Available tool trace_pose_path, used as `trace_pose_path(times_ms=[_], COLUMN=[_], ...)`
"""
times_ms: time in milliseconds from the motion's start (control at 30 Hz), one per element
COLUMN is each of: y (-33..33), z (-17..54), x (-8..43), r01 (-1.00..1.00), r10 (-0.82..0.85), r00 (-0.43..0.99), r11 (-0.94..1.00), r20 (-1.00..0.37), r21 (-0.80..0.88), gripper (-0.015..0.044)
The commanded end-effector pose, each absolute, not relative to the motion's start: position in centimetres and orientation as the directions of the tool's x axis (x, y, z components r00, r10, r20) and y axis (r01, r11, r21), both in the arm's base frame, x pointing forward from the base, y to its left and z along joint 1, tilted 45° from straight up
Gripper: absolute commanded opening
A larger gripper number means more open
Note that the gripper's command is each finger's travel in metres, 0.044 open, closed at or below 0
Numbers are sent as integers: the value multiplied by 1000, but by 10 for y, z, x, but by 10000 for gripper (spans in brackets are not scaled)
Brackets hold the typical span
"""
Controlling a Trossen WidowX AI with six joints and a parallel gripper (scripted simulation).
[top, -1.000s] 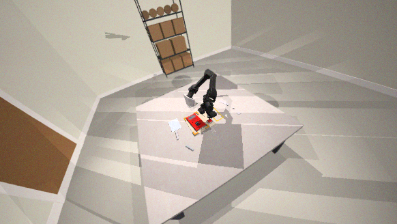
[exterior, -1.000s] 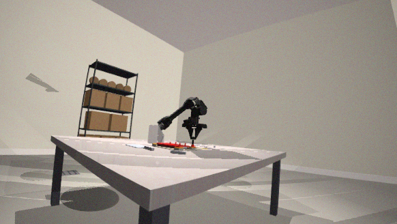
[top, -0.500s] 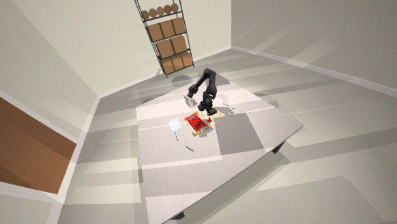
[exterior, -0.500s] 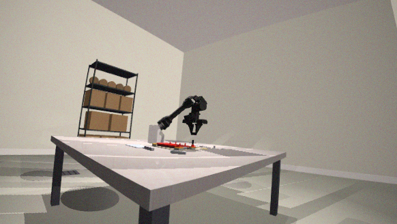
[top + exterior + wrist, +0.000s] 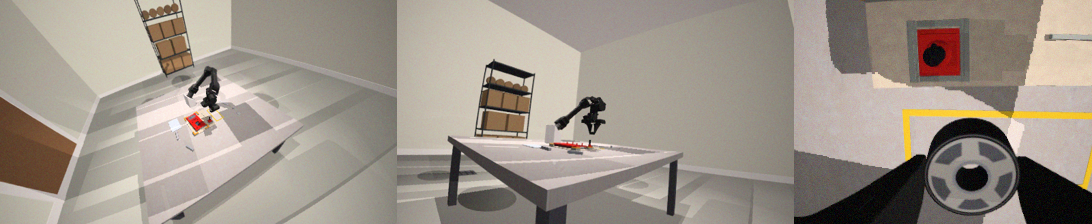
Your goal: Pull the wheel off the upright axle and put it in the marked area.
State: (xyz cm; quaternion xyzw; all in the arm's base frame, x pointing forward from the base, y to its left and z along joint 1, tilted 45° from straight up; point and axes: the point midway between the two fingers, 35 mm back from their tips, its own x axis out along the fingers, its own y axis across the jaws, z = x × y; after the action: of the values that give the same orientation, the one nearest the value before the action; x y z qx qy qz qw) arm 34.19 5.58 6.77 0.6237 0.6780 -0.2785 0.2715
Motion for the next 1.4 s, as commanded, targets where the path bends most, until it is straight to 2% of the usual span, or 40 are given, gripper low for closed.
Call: trace_pose_path(times_ms=[0,633,1367], y=[63,87,143], z=[76,106,48], x=[335,304,300], r01=[997,997,997], r10=[698,699,699], r00=[-77,-78,-77], r11=[64,65,65], r20=[-712,-711,-711], r21=[-45,-45,-44], gripper=[0,0,0])
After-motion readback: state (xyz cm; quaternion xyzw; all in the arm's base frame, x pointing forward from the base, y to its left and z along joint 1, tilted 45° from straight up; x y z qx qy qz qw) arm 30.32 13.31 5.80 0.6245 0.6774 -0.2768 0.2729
